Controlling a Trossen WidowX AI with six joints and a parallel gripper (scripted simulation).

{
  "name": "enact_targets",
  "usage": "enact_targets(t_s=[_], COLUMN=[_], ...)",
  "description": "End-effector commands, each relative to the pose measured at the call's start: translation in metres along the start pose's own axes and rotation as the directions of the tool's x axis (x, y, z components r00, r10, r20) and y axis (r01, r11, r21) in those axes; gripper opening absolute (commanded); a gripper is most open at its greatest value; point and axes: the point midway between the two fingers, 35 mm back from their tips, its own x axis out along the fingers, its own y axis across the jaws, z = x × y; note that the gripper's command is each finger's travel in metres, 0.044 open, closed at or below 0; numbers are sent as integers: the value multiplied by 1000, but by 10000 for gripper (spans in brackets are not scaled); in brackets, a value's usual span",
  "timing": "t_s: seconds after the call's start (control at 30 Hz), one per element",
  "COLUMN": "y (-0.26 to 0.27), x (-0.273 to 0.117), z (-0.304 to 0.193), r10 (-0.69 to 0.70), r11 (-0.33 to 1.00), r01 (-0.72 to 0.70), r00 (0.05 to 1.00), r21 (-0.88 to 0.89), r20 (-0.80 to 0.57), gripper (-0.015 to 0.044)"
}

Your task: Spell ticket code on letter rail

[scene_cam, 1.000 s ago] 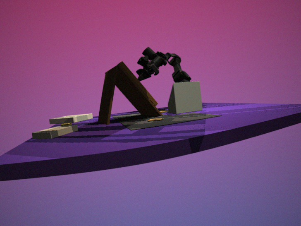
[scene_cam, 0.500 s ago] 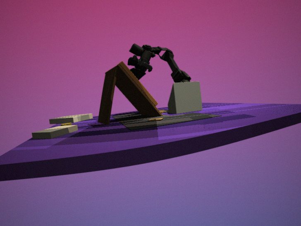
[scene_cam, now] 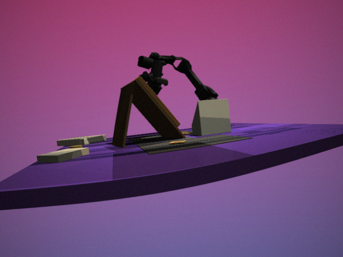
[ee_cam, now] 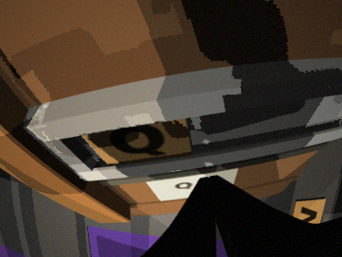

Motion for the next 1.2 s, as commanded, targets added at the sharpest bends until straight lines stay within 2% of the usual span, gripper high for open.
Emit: enact_targets(t_s=[0.0,1.17], y=[-2,-2], x=[0,13], z=[0,11], r10=[-9,-10], r11=[1000,1000], r01=[9,10], r00=[1000,1000], r21=[2,3], r20=[-18,-17], gripper=[0,0])
